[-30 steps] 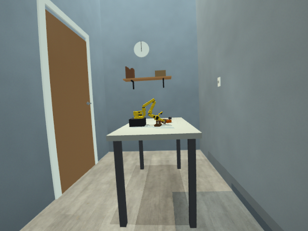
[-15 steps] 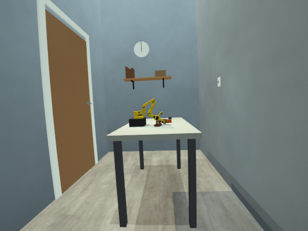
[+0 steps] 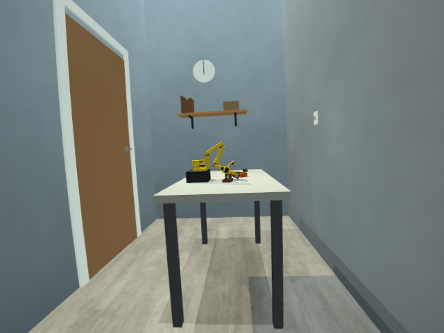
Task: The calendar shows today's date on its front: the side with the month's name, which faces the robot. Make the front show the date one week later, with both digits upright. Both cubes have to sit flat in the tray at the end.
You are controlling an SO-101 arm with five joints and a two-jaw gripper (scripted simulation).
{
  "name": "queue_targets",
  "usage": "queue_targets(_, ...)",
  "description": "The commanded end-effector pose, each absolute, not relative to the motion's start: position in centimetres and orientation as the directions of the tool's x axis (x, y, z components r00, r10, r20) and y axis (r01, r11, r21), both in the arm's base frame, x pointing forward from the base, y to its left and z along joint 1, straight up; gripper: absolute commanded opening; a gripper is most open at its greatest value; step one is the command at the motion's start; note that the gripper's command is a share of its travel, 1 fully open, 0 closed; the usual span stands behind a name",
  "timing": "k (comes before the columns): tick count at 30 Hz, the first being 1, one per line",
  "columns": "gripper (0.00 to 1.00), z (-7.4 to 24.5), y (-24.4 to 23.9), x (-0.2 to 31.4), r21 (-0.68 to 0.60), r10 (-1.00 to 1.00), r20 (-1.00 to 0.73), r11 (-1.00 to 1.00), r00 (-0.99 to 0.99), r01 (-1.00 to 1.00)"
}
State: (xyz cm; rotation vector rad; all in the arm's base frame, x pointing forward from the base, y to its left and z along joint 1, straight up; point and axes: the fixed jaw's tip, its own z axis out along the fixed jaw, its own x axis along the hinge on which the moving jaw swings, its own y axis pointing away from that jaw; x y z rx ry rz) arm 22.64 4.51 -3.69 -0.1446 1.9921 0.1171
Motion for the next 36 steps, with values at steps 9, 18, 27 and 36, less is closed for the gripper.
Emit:
queue_targets(9,0.33,-3.7,4.3,22.8,0.012,-0.049,-0.916,0.989,-0.398,-0.149)
queue_targets(18,0.36,-3.7,4.3,22.8,0.012,-0.049,-0.916,0.989,-0.398,-0.149)
queue_targets(27,0.36,-3.5,4.3,22.6,0.012,-0.05,-0.914,0.989,-0.402,-0.149)
queue_targets(36,0.36,-2.3,4.0,21.0,0.011,-0.057,-0.892,0.989,-0.449,-0.148)
